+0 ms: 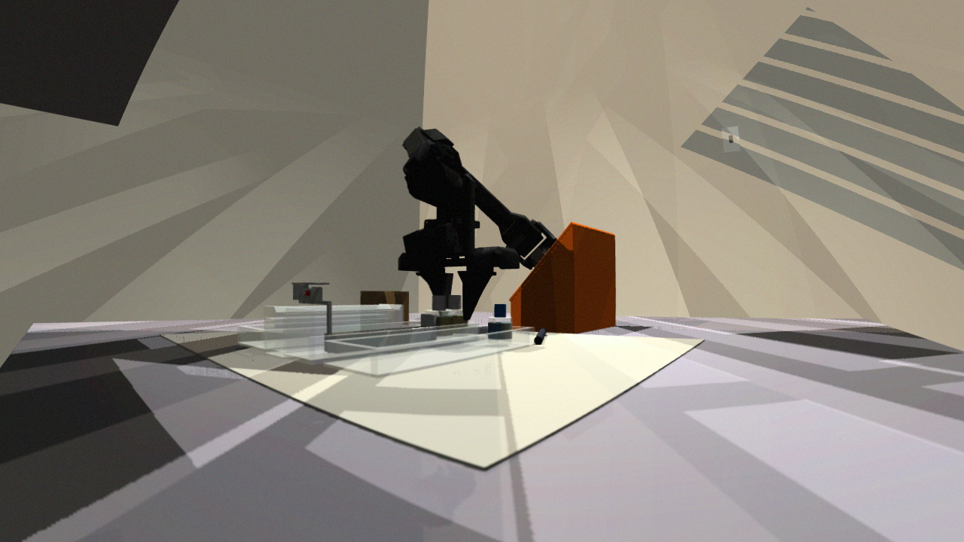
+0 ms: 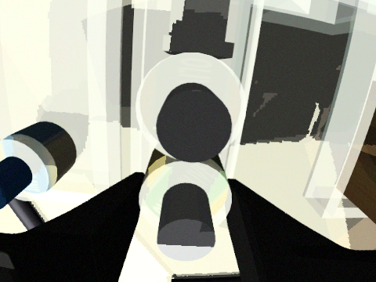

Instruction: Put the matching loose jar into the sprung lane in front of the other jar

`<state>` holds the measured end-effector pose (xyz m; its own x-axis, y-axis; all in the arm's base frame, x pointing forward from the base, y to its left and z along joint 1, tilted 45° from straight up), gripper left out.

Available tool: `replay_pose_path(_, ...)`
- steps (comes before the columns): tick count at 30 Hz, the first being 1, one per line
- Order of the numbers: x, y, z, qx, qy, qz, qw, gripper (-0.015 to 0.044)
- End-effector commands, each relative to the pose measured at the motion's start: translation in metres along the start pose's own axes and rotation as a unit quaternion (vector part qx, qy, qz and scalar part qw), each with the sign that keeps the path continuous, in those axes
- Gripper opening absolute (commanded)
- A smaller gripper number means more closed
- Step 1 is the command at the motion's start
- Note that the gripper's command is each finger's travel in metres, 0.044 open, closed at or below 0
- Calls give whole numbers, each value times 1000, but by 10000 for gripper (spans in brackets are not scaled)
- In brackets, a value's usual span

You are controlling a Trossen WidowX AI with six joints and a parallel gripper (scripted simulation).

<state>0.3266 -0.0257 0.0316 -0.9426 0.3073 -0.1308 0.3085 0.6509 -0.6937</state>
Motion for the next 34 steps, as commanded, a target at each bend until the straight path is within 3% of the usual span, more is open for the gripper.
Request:
replay_pose_path(1,0,0,0,0,0,2,1000,158)
replay_pose_path(6,0,0,0,0,0,2,1000,281)
replay_pose_path(21,1,0,-20,0,0,2,1000,281)
replay_pose_path(34,40,-8,-22,0,1,1,1000,281)
Point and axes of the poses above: the point midway between the two fingers, 35 mm back from their tips, its own z axis out along the fingers, its own y axis across the jaws, x = y × z, the point moved 9 cm from there along -z, back along the fingers, and after that the axes turned 14 degrees about z, right-handed, at the moved point
